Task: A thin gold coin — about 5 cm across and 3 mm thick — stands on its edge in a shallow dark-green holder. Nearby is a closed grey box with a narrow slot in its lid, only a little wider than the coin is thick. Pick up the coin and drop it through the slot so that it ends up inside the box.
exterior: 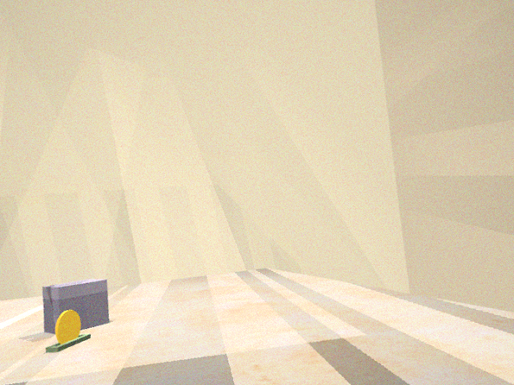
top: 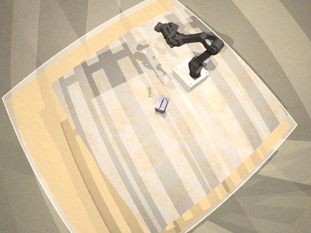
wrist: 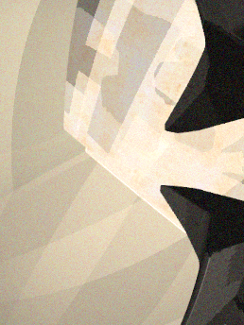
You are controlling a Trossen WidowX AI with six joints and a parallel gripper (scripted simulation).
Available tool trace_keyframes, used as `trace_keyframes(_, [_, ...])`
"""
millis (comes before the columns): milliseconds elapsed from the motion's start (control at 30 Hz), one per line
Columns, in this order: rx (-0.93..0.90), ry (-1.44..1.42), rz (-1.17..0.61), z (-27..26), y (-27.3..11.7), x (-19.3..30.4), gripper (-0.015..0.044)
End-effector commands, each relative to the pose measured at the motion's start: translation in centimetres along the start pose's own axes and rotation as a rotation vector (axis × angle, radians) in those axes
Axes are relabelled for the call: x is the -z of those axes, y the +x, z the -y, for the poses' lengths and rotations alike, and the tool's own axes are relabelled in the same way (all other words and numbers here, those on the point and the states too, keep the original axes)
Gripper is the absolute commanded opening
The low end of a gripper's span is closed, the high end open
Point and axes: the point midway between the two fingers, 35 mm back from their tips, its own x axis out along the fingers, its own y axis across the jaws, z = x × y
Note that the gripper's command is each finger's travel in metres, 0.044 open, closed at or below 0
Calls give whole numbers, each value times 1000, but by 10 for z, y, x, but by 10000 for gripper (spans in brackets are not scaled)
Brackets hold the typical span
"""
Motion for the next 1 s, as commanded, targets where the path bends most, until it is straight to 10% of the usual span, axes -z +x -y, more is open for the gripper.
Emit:
trace_keyframes(0, [-121, -579, -245, -36, -21, 67, 161])
trace_keyframes(967, [-1186, -2502, -664, -37, -203, 239, 161])
